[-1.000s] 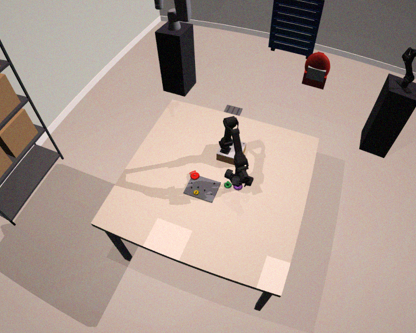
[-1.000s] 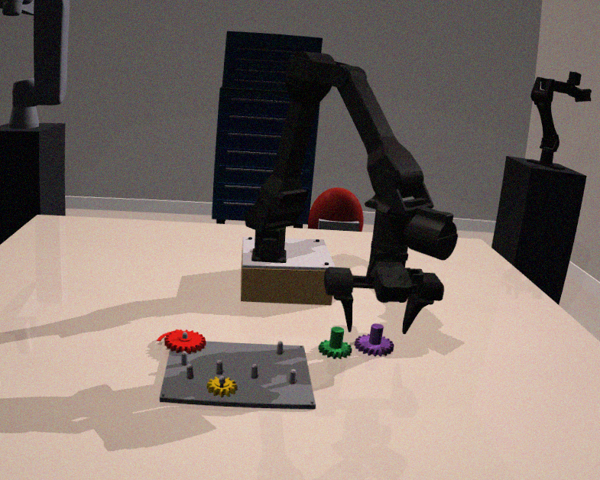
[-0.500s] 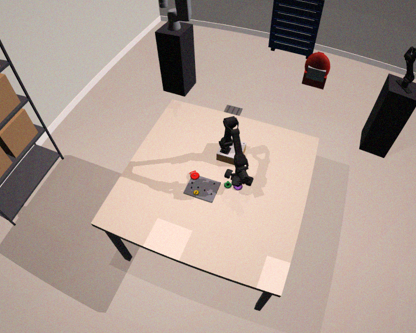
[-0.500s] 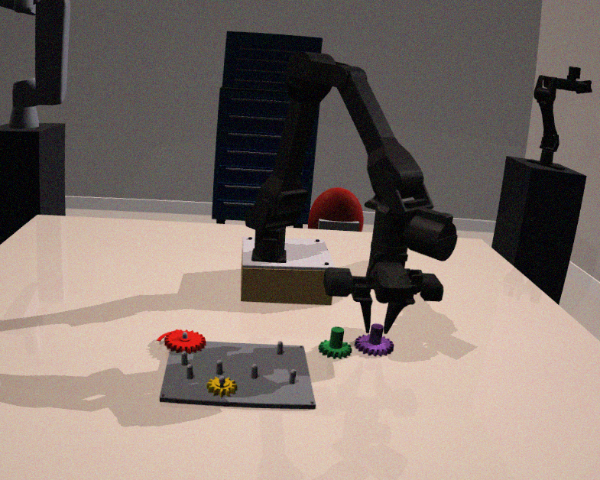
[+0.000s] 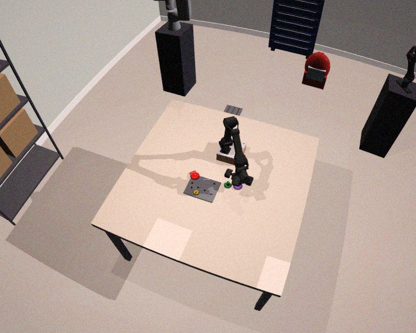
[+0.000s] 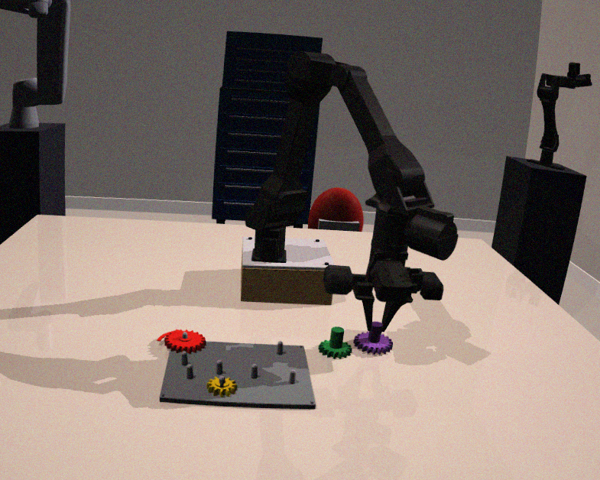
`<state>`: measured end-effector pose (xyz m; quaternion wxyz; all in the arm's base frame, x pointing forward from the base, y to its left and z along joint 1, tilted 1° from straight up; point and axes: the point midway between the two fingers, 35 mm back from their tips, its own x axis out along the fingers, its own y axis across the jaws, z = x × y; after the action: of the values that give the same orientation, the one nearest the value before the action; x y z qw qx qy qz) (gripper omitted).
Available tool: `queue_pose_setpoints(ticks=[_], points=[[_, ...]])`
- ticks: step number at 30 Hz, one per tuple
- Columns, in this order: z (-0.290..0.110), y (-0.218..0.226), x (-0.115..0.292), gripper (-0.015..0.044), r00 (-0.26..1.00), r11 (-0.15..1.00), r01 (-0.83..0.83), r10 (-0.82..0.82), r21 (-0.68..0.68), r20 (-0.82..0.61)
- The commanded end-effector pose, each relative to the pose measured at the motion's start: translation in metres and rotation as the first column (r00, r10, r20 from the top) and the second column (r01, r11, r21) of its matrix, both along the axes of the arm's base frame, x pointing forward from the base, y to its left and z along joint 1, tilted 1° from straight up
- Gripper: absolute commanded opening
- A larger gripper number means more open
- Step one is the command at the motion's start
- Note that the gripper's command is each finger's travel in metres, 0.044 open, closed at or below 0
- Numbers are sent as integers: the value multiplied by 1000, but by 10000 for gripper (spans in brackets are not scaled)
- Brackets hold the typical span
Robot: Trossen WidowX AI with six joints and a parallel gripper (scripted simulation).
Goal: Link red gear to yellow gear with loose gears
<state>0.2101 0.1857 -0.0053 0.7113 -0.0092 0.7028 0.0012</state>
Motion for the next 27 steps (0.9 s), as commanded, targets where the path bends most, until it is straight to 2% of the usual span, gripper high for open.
queue_pose_setpoints(ticks=[1,27], points=[[10,5,4,0,1000,1000,4,-4,10,7],[73,13,11,0,1000,1000,4,-4,12,8]])
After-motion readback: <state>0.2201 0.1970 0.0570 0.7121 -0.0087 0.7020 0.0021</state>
